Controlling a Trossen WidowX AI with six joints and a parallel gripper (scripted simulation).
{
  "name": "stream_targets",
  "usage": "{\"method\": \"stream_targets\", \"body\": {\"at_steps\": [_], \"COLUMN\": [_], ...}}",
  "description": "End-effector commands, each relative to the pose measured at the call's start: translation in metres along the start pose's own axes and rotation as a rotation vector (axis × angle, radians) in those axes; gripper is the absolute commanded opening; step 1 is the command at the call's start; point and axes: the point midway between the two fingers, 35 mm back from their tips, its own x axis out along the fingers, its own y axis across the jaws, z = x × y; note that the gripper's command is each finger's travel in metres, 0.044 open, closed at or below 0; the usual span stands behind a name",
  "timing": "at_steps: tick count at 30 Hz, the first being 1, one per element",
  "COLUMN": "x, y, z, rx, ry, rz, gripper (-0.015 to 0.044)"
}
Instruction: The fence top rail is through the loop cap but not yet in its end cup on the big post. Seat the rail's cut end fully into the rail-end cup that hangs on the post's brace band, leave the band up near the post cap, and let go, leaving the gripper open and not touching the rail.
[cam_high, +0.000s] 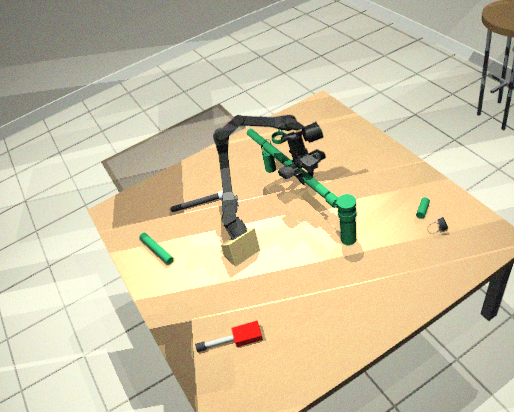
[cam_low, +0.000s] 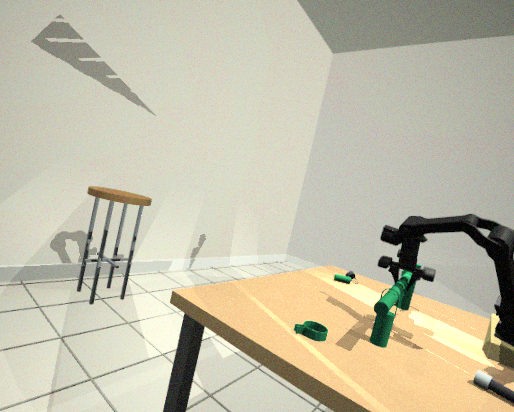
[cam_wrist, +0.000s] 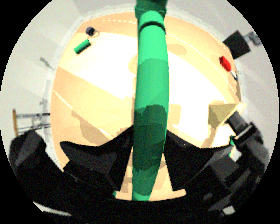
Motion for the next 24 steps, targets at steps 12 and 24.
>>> {"method": "stream_targets", "body": {"at_steps": [12, 24], "x": [0.0056, 0.0054], "y": [-0.0009, -0.0005], "z": [0.0169, 0.0134], "rx": [0.002, 0.001], "ry": [-0.002, 0.005], "rz": [-0.003, -0.003], "gripper": [0.0, 0.0]}}
